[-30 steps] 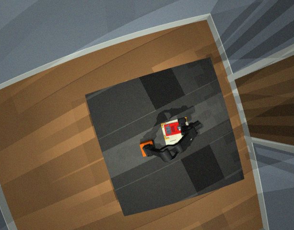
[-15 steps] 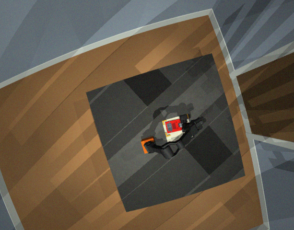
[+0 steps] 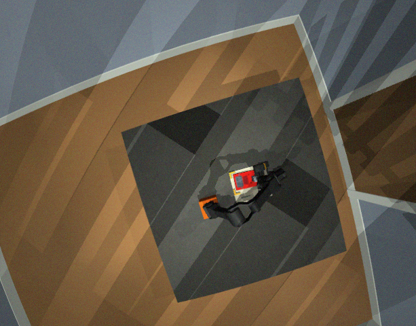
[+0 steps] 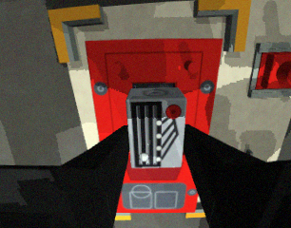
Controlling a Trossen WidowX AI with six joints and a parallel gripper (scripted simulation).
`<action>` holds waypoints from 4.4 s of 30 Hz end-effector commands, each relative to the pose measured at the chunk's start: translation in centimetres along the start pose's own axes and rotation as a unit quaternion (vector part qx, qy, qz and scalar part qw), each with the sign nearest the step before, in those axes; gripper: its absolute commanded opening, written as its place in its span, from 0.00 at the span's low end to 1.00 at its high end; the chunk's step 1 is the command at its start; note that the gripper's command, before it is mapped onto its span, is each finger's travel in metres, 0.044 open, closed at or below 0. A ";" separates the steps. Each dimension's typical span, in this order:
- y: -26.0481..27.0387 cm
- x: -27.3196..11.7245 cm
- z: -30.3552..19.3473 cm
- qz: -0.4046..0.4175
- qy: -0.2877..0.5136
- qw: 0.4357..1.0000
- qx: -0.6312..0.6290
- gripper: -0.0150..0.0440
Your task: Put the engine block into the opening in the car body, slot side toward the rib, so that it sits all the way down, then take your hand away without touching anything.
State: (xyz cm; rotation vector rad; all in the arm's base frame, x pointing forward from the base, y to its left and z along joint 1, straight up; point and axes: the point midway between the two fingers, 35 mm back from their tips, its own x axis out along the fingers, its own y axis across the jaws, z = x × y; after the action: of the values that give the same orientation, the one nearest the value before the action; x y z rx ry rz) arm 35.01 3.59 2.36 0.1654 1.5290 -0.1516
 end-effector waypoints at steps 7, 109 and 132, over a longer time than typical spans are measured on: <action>-0.1 0.1 -0.1 -0.003 0.000 1.000 0.012 0.52; -0.2 2.3 -0.3 -0.003 0.001 1.000 0.003 0.52; -0.1 2.1 -0.1 0.000 -0.001 1.000 0.005 1.00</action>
State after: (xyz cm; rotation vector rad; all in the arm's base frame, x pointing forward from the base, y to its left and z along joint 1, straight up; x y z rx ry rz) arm 34.93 3.58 0.20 0.1741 1.5272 -0.1589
